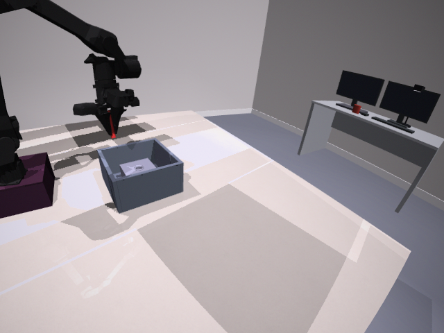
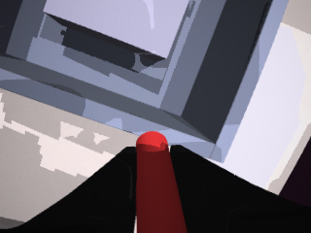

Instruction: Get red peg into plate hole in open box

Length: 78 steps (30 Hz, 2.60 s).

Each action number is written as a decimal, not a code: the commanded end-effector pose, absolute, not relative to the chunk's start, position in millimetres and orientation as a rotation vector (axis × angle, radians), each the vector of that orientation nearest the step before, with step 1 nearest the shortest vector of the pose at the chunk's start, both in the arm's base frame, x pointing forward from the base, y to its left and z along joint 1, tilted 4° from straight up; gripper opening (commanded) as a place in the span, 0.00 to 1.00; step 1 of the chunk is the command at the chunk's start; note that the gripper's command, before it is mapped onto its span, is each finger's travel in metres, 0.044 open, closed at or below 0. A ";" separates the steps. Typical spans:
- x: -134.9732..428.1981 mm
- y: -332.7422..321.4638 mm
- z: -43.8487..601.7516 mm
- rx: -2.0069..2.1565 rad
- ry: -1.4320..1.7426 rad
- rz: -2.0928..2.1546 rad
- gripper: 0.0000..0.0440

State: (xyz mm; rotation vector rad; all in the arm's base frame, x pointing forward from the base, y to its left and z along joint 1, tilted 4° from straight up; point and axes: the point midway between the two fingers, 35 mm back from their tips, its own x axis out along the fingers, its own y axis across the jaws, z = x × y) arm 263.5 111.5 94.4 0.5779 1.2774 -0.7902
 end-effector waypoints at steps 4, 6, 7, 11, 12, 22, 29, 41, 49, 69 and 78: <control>287.9 87.7 93.3 0.599 1.249 -0.817 0.00; 295.0 79.9 91.9 0.604 1.244 -0.821 0.00; 298.5 76.0 90.9 0.605 1.243 -0.822 0.00; 311.2 60.9 86.0 0.607 1.245 -0.822 0.00; 314.0 57.4 84.4 0.607 1.247 -0.820 0.00; 332.3 32.2 62.3 0.592 1.301 -0.769 0.00; 333.9 27.4 39.7 0.567 1.366 -0.716 0.07; 351.8 20.3 32.6 0.587 1.421 -0.677 0.57; 380.2 20.6 46.6 0.636 1.429 -0.634 1.00; 432.5 39.1 71.9 0.715 1.369 -0.481 1.00; 432.9 39.3 72.0 0.715 1.368 -0.479 1.00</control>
